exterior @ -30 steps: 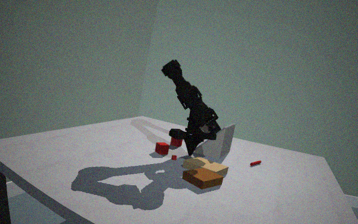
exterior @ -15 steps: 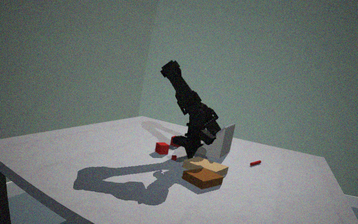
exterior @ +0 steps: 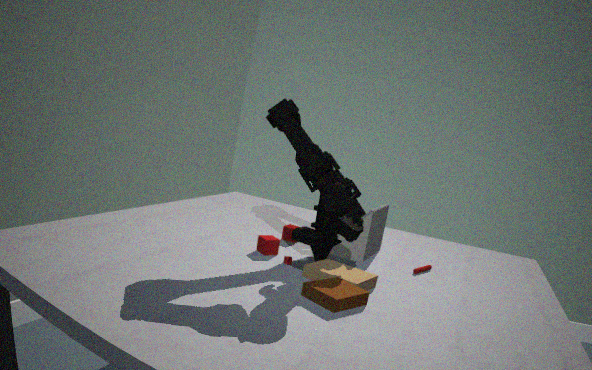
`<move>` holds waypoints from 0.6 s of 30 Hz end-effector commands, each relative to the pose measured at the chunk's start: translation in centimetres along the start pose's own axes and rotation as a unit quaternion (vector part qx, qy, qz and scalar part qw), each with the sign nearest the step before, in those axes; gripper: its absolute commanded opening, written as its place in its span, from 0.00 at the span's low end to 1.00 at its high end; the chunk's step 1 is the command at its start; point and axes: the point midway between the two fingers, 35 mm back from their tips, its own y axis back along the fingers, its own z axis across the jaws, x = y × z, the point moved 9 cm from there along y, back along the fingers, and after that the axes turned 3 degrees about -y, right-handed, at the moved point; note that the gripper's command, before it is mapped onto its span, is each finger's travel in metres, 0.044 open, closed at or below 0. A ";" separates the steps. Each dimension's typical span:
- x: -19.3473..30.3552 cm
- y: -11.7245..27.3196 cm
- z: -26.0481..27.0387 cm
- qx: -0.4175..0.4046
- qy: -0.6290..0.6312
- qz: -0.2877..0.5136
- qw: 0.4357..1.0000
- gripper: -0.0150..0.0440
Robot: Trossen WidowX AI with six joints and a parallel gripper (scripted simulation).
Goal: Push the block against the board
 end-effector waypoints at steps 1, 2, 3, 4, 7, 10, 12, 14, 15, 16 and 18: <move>-0.6 0.1 -0.1 0.001 -0.002 -0.003 1.000 0.25; -0.8 0.1 -0.1 0.001 -0.002 -0.003 1.000 0.25; -0.9 0.1 -0.1 0.001 -0.002 -0.003 1.000 0.25; -1.1 0.1 -0.1 0.001 -0.002 -0.004 1.000 0.25; -1.6 0.1 -0.1 0.001 -0.002 -0.004 1.000 0.25; -2.1 0.1 -0.2 0.001 -0.002 -0.004 1.000 0.25; -2.4 0.2 -0.2 0.001 -0.002 -0.004 1.000 0.25; -2.7 0.2 -0.2 0.001 -0.002 -0.005 1.000 0.25; -2.9 0.2 -0.2 0.001 -0.002 -0.005 1.000 0.25; -3.0 0.2 -0.2 0.001 -0.002 -0.005 1.000 0.25; -3.3 0.2 -0.2 0.001 -0.002 -0.005 1.000 0.25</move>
